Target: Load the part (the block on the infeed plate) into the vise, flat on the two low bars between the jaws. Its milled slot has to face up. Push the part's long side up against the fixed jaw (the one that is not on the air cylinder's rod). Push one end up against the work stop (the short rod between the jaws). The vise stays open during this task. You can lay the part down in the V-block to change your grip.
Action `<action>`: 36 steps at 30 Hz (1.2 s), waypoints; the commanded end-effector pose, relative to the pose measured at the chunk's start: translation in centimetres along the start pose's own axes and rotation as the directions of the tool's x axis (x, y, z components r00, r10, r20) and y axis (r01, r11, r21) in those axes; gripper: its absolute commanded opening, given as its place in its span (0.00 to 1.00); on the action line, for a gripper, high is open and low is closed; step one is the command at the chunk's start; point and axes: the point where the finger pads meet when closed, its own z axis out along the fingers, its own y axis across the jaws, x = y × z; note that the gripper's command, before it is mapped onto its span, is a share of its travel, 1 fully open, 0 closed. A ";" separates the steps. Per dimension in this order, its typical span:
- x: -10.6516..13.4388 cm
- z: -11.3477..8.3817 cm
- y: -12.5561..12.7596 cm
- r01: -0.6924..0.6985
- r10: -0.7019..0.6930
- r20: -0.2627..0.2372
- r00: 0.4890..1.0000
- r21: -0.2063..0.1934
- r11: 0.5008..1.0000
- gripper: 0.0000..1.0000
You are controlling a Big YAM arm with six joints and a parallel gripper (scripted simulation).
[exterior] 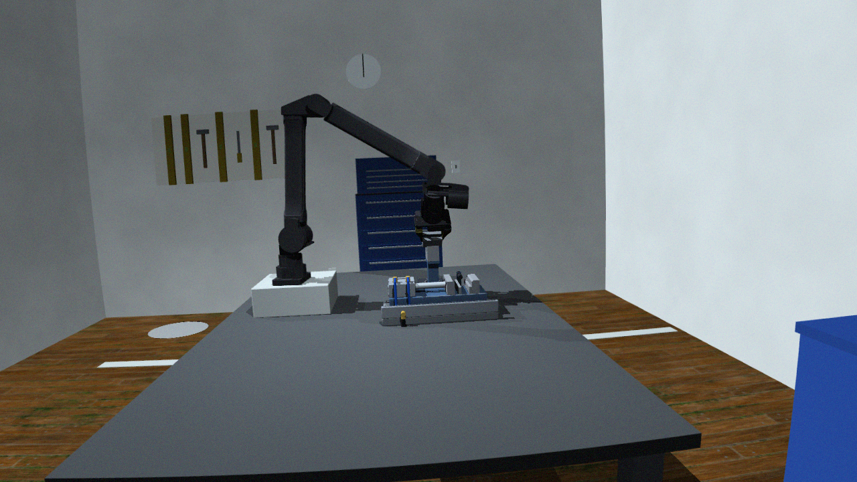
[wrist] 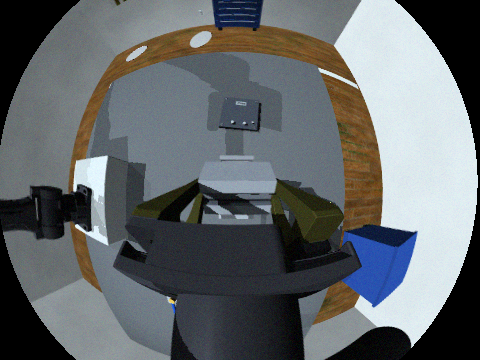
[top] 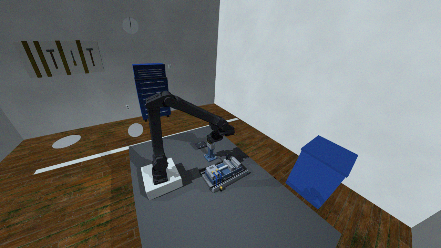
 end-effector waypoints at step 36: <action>-2.4 -1.6 -2.1 0.044 -0.024 -0.325 0.945 0.053 0.998 0.00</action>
